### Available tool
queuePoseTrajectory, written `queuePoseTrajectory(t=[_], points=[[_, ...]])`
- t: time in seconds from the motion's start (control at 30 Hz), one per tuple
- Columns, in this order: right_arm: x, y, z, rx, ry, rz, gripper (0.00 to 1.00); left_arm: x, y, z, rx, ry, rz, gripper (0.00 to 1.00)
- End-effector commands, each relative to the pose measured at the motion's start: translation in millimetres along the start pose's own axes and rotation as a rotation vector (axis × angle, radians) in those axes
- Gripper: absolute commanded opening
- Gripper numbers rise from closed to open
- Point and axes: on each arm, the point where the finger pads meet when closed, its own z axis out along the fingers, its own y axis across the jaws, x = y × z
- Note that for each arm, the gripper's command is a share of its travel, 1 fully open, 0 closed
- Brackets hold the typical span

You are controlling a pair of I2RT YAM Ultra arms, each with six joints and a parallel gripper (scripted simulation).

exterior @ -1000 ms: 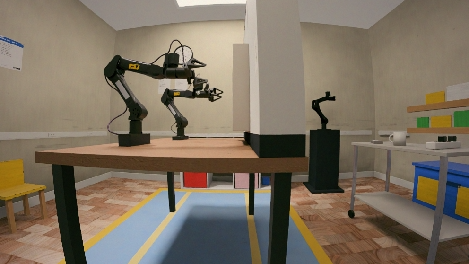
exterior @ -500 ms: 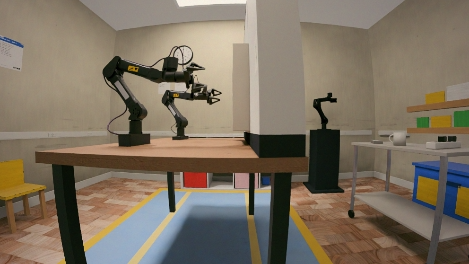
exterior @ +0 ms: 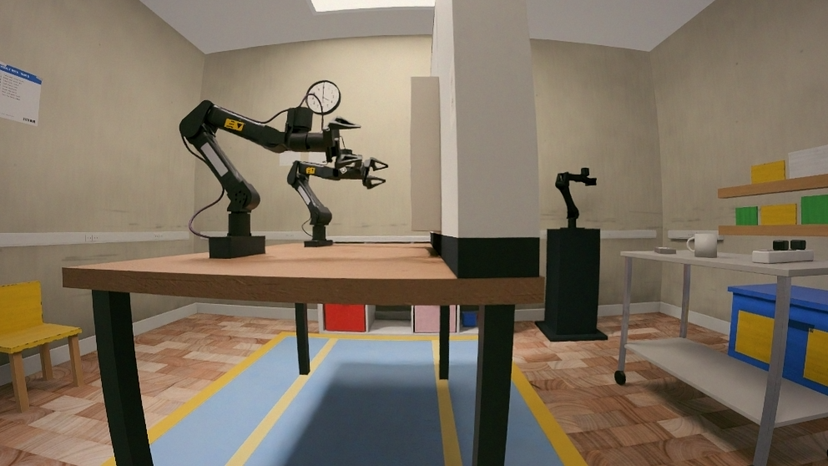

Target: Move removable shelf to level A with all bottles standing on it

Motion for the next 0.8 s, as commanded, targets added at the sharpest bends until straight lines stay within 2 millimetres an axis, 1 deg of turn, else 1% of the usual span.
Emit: queuePoseTrajectory(t=[0.0, 0.77], points=[[-7.3, -7.5, -5.5, 0.045, -0.029, -0.04, 1.0, 1.3, 3.1, -5.6, -0.033, 0.004, 0.042, 1.0], [4.9, 18.2, -12.3, 0.05, -0.025, -0.256, 1.0, 3.4, -25.4, -20.3, -0.038, 0.01, 0.258, 1.0]])
